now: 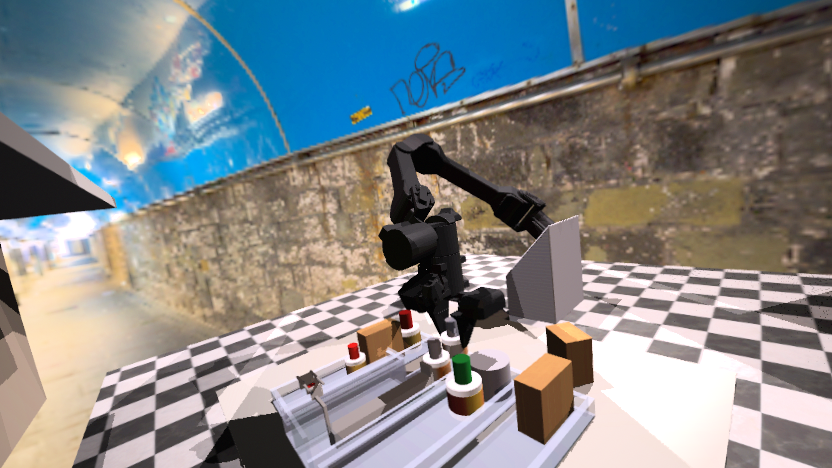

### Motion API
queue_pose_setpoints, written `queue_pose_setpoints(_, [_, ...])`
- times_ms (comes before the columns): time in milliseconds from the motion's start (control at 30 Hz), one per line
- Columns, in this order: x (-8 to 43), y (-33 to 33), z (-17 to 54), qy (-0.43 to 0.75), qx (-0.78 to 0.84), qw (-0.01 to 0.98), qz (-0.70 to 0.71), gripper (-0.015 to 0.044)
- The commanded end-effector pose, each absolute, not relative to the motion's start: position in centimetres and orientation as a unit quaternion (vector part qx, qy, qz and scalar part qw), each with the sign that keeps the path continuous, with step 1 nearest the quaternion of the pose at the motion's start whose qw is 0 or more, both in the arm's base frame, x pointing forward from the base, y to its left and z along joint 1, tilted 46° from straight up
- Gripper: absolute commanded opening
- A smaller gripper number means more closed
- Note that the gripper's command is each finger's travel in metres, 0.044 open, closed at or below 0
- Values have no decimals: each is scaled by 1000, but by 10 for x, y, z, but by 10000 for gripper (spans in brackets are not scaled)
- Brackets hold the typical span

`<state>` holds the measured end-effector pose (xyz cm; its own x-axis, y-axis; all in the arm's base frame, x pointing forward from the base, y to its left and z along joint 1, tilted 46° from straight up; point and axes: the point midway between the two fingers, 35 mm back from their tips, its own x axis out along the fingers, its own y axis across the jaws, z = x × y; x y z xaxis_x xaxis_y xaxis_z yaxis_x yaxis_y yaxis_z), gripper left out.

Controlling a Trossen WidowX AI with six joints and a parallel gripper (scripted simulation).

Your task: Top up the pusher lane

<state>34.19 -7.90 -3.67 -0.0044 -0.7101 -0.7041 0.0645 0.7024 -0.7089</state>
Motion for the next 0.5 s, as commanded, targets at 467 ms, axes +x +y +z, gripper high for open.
queue_pose_setpoints(467, [351, -80, -34, 637, -251, 666, -296, 0])
